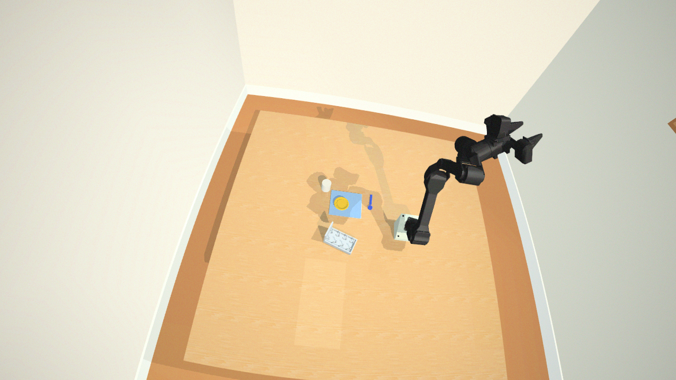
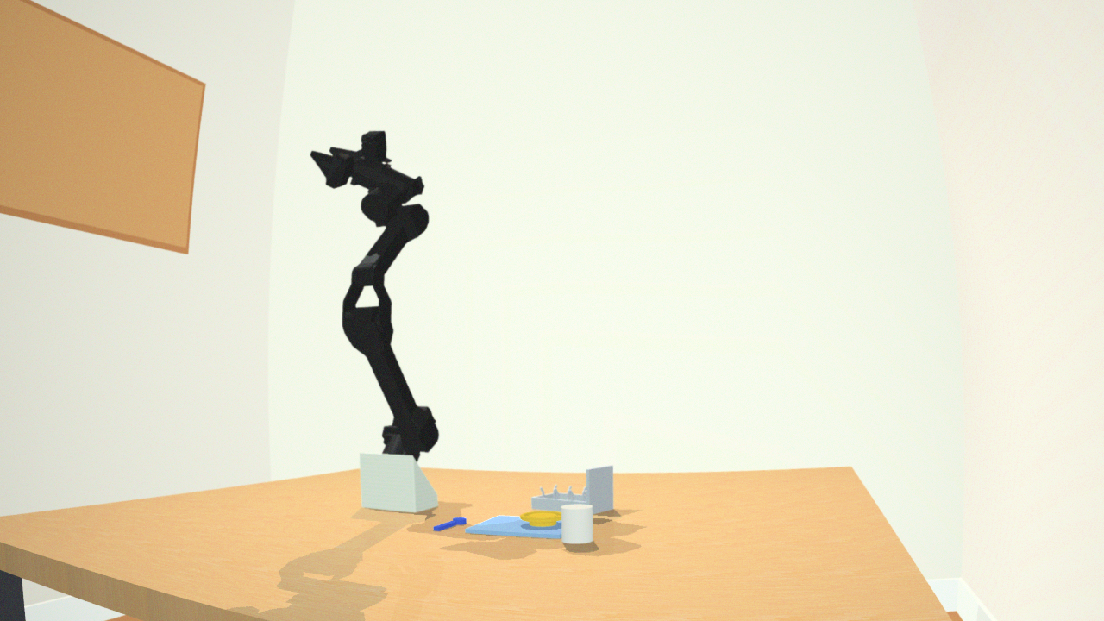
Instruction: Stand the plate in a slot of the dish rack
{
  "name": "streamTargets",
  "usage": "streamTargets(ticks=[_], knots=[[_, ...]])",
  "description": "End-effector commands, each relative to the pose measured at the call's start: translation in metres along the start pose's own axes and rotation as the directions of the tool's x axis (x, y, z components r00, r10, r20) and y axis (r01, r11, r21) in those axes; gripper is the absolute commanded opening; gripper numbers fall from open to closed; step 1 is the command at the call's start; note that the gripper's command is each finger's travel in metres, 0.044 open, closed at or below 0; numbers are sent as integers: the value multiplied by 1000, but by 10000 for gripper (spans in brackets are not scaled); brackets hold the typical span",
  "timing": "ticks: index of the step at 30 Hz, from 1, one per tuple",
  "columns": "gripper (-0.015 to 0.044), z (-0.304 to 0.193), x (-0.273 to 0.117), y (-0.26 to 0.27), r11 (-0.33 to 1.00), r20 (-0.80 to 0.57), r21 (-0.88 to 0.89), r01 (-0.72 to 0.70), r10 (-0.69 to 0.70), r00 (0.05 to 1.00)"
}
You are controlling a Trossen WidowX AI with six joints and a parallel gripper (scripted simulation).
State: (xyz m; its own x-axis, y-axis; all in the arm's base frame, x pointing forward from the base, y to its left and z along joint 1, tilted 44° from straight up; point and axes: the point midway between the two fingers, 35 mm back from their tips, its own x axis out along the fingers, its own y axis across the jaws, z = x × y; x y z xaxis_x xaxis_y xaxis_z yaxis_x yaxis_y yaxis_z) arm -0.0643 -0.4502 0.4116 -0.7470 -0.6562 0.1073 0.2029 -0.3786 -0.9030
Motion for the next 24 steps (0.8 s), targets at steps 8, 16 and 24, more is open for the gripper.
streamTargets(ticks=[8, 16, 24], knots=[[400, -19, 10, -58, 994, -20, 19, 111, -111, 994], [400, -45, 0, -144, 961, -15, 11, 276, -276, 961], [400, -88, -21, -233, 880, -89, 6, 475, -473, 877]])
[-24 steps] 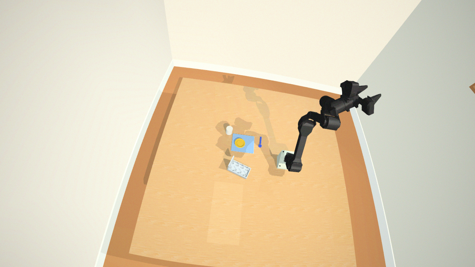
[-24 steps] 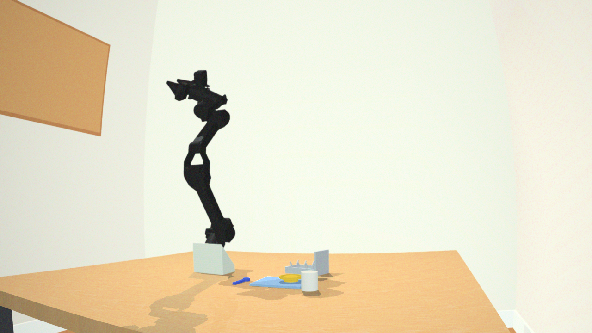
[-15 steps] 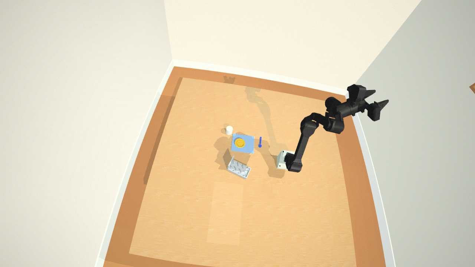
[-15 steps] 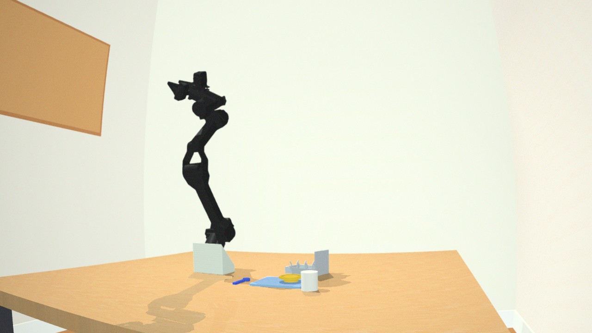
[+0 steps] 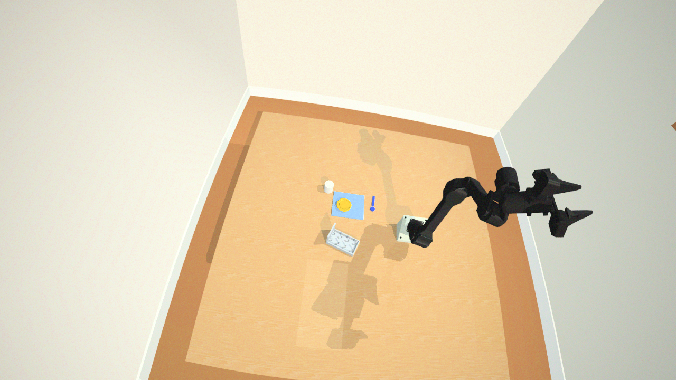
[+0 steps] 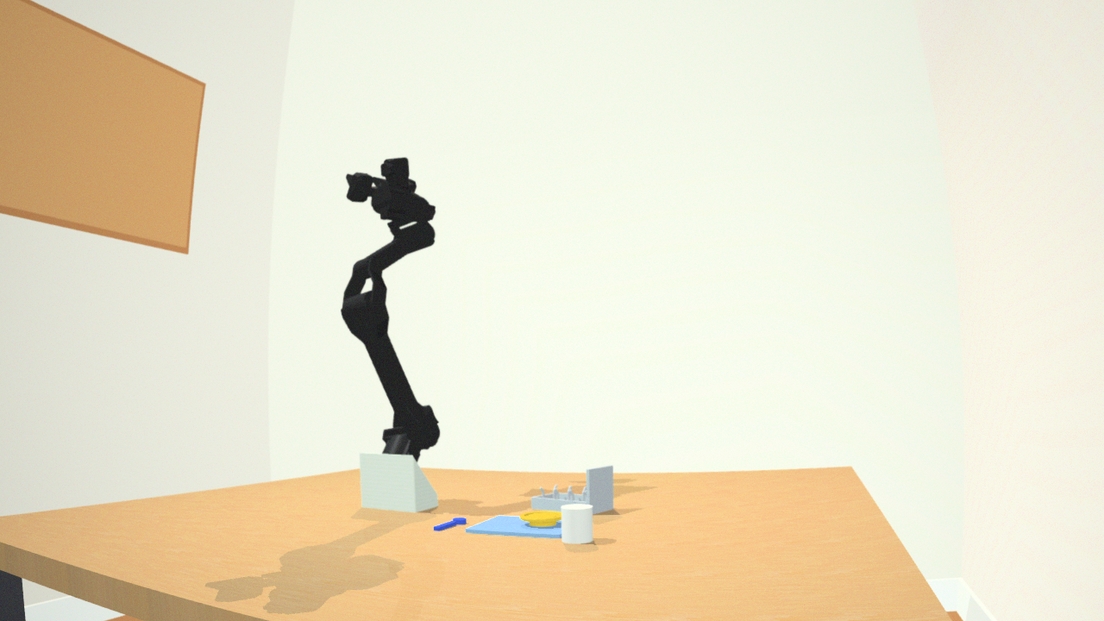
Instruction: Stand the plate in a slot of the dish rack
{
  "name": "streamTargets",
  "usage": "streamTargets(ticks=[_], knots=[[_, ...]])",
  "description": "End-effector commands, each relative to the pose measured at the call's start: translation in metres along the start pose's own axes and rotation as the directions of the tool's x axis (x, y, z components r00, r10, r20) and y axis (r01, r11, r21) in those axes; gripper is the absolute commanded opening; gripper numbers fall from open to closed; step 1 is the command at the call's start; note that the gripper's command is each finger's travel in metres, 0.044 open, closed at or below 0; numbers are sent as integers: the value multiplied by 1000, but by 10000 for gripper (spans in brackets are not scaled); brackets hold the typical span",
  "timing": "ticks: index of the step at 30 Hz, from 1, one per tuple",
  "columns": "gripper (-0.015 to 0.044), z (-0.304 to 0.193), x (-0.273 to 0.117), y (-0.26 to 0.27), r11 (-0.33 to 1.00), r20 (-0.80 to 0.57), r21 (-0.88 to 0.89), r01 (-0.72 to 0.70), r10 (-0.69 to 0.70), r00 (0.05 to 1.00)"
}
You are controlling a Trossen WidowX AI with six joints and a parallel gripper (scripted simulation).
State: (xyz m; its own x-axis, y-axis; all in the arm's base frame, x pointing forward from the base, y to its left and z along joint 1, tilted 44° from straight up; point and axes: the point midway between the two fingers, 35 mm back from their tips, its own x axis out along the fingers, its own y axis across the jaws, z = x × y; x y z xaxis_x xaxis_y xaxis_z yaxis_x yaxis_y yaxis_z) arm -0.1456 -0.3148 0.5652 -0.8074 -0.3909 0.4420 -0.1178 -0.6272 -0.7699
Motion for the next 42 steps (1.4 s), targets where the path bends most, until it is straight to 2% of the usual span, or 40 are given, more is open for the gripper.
streamTargets(ticks=[1, 9, 18, 26, 31, 42], knots=[[400, -17, 4, -39, 996, -25, -5, 92, -93, 995], [400, -61, -3, -129, 951, -105, -26, 309, -310, 945], [400, -110, -40, -223, 844, -206, -82, 530, -535, 819], [400, -143, -91, -290, 709, -275, -187, 680, -702, 657], [400, -155, -129, -323, 599, -272, -201, 775, -794, 544], [400, -171, -204, -371, 435, -297, -338, 835, -891, 345]])
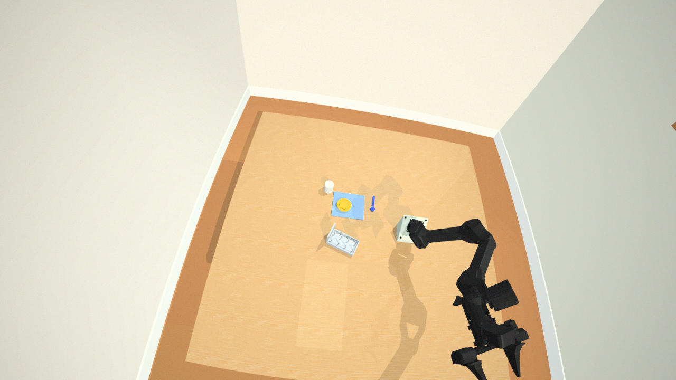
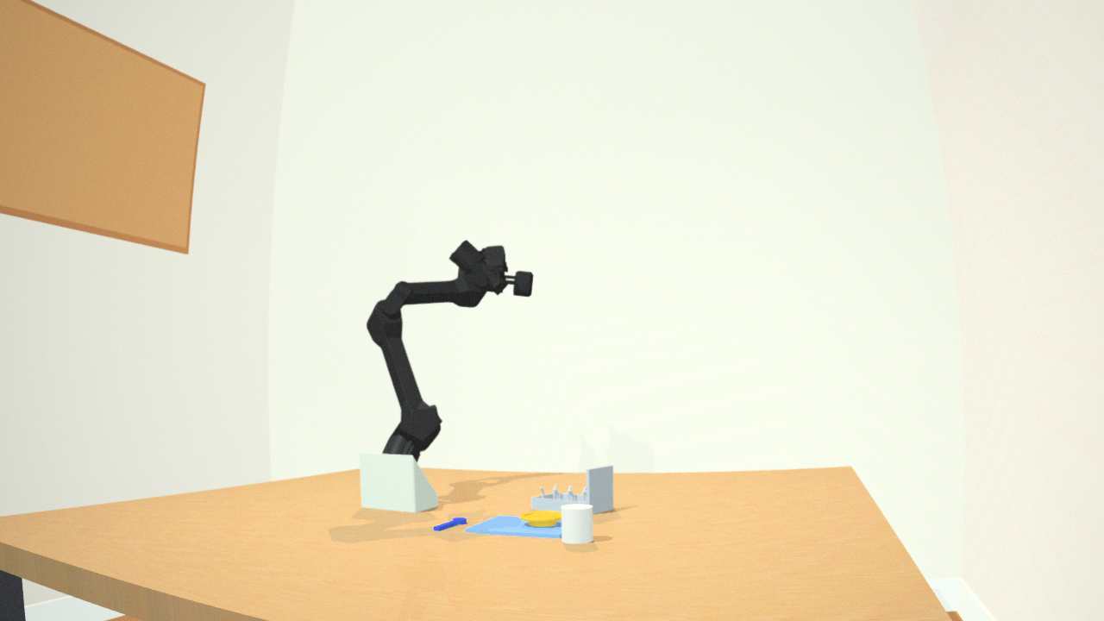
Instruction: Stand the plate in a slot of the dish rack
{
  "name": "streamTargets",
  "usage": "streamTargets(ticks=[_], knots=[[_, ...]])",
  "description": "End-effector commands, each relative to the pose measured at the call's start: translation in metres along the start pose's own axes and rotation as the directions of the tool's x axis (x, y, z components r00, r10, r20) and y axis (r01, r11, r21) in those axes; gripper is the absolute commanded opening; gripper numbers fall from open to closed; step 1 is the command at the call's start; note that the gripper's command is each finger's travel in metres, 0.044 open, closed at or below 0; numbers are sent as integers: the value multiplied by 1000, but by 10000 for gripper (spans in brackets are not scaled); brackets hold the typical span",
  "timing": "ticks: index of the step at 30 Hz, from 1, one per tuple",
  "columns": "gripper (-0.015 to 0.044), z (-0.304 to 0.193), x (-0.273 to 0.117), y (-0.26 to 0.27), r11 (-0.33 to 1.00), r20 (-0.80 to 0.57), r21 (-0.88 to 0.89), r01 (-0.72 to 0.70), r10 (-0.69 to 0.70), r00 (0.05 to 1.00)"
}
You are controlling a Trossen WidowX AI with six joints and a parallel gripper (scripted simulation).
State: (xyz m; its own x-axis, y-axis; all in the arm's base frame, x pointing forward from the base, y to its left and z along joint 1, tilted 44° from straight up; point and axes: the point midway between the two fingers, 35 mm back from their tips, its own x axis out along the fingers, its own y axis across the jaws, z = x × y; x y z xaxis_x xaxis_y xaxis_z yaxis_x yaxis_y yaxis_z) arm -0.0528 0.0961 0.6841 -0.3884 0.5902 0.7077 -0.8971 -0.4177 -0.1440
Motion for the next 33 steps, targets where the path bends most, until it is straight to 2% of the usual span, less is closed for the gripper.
streamTargets(ticks=[1, 8, 15, 24, 33], knots=[[400, -13, 2, -28, 997, -27, -25, 70, -70, 997], [400, -39, -1, -89, 972, -104, -66, 225, -231, 968], [400, -68, -22, -168, 901, -196, -129, 414, -433, 880], [400, -101, -80, -262, 760, -312, -211, 615, -649, 694], [400, -111, -141, -316, 608, -336, -230, 760, -782, 524]])
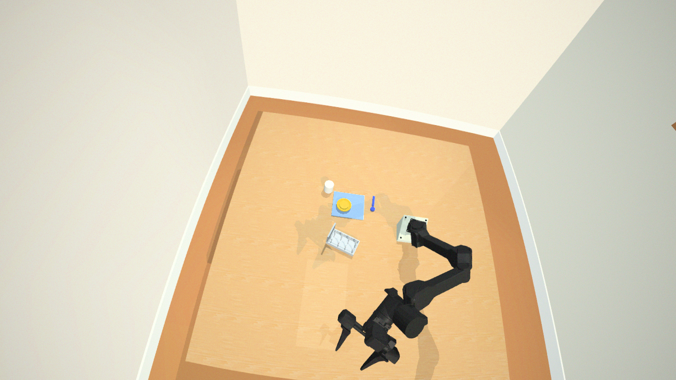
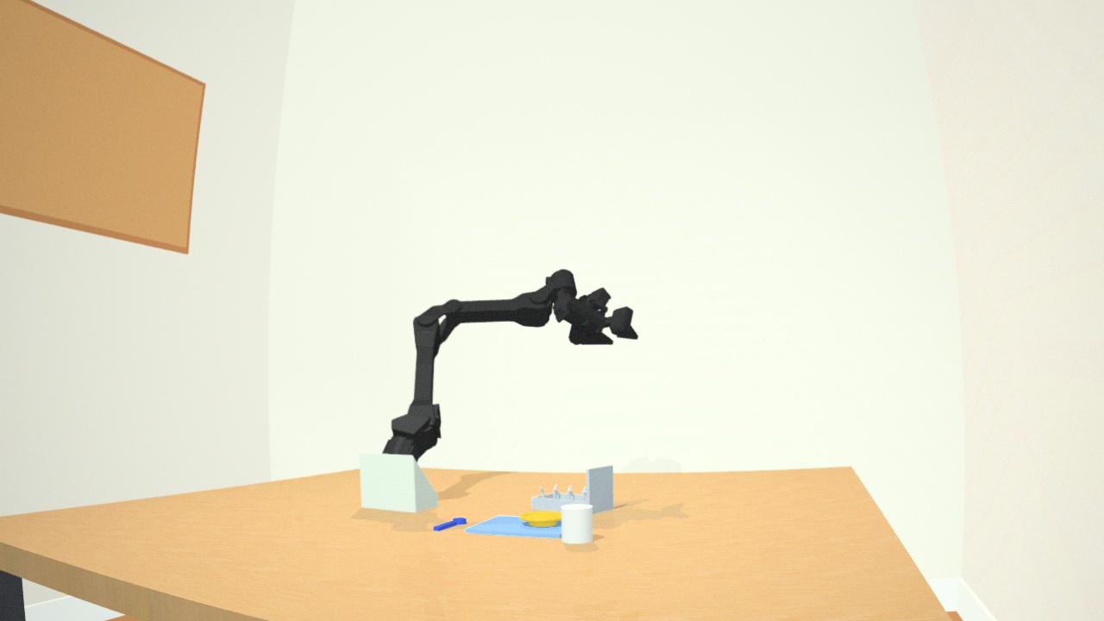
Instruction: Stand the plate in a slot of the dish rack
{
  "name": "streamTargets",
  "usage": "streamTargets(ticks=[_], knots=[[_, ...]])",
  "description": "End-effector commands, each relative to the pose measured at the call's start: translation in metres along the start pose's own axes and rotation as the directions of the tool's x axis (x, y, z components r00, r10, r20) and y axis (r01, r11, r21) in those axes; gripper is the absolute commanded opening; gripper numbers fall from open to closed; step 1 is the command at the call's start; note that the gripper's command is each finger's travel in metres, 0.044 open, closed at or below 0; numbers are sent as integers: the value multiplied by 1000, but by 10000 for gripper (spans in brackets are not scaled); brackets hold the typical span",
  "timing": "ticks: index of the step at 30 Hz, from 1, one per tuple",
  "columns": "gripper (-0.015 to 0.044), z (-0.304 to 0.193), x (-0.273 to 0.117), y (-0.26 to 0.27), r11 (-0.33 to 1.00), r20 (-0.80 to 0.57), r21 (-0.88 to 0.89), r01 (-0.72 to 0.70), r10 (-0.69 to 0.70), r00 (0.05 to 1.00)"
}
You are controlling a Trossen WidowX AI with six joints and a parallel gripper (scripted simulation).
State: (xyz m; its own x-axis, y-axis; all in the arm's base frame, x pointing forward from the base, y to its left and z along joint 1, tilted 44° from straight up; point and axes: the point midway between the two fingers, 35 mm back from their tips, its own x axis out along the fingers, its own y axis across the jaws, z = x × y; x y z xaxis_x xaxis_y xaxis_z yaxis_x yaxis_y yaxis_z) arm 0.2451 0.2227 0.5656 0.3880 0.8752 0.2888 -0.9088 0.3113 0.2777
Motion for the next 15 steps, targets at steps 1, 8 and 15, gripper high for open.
streamTargets(ticks=[1, 8, 15], knots=[[400, -11, 3, -26, 998, -37, -2, 64, -64, 997], [400, -36, -2, -105, 967, -122, 0, 254, -252, 960], [400, -63, -15, -162, 927, -219, -20, 375, -371, 903]])
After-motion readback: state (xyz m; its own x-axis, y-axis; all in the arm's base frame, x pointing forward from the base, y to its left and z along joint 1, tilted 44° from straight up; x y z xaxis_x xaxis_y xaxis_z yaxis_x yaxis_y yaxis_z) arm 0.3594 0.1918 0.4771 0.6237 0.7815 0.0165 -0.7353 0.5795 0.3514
